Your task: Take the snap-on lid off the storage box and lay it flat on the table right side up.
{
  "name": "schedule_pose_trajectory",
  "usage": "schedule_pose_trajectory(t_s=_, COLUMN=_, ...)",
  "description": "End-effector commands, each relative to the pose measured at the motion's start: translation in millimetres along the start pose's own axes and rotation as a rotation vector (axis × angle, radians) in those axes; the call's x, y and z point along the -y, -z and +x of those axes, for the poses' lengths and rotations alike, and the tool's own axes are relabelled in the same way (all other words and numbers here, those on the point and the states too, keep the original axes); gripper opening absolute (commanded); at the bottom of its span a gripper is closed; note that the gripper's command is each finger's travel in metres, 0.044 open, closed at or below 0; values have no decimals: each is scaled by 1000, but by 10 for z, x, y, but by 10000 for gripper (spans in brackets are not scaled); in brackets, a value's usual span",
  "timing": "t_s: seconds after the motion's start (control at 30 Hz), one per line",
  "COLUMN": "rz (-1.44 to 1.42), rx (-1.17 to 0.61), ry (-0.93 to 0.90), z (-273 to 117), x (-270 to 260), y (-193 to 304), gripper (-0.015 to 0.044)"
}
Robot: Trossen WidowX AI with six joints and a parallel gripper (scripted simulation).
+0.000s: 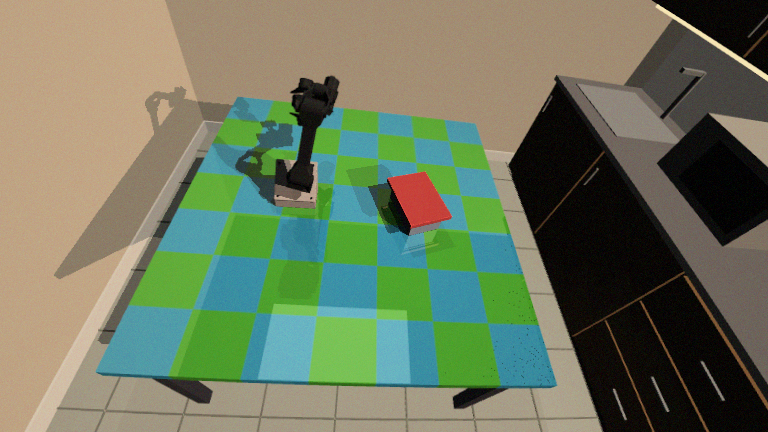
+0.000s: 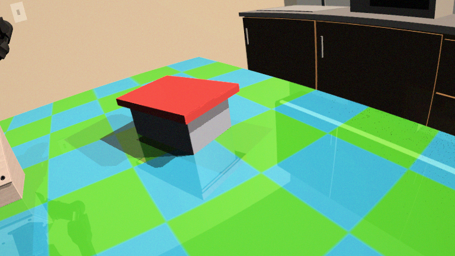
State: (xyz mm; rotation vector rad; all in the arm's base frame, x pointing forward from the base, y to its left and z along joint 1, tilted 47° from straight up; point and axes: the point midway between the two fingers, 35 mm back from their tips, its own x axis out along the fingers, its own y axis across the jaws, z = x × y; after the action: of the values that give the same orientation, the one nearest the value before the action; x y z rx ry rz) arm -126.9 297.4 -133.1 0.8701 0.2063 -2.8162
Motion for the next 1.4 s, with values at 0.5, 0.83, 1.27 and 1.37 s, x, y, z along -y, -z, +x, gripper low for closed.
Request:
schedule_pose_trajectory(t_s=0.5, rz=1034, rx=-428, ry=575, z=-1900, x=35, y=403, gripper=235)
schedule_pose_trajectory(t_s=0.83, rz=1570, rx=-468, ry=1087, z=-2923, x=-397, y=469, gripper=235)
schedule_pose_trajectory(t_s=1.27, rz=2118, rx=-206, ry=1977, z=-4034, x=-1387, y=252, gripper=235)
schedule_pose_trajectory(t_s=1.37, rz=2166, rx=-126, ry=2131, z=-4161, x=-1565, y=186, gripper=235)
